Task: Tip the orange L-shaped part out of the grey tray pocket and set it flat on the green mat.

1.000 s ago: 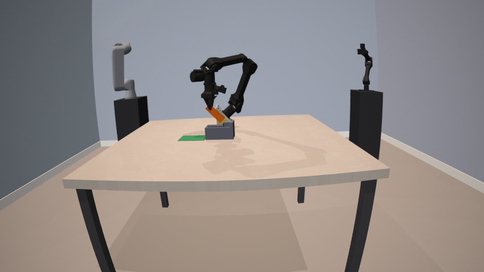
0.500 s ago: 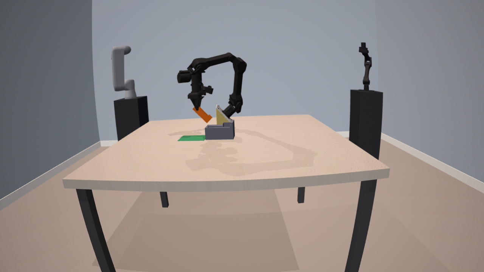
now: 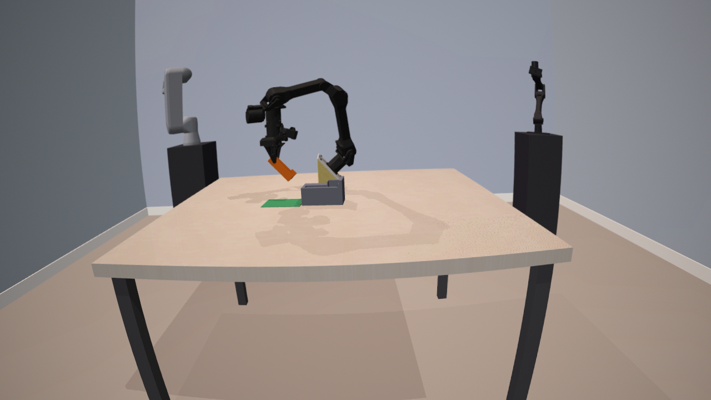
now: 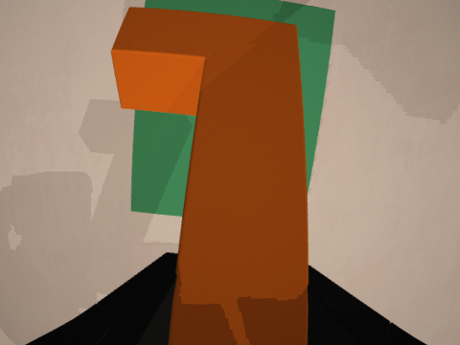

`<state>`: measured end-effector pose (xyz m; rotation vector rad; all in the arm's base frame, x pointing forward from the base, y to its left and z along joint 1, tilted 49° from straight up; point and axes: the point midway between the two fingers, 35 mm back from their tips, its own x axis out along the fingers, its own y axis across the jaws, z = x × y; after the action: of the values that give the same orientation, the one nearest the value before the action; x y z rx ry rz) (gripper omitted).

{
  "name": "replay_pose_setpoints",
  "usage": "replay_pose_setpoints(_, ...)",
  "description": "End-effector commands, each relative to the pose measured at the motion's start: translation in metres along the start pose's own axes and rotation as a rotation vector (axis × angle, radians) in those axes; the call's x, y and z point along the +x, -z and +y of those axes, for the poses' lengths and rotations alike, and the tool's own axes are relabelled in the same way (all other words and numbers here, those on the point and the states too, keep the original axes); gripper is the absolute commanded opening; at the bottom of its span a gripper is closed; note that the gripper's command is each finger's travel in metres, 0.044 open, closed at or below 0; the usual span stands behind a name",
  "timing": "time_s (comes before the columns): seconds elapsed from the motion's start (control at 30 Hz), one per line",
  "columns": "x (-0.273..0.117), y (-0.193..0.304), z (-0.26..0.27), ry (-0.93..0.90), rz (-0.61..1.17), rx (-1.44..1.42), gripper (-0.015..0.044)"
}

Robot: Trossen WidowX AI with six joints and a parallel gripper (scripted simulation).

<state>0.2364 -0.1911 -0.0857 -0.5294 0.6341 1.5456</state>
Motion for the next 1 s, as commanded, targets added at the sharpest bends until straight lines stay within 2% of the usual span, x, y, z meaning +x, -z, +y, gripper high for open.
replay_pose_setpoints(0.0,0.001,0.001,0.0,-0.007,0.002,-0.009,0.0)
replay_pose_setpoints(0.97,0.046,0.001,0.0,-0.006,0.001,-0.01,0.0)
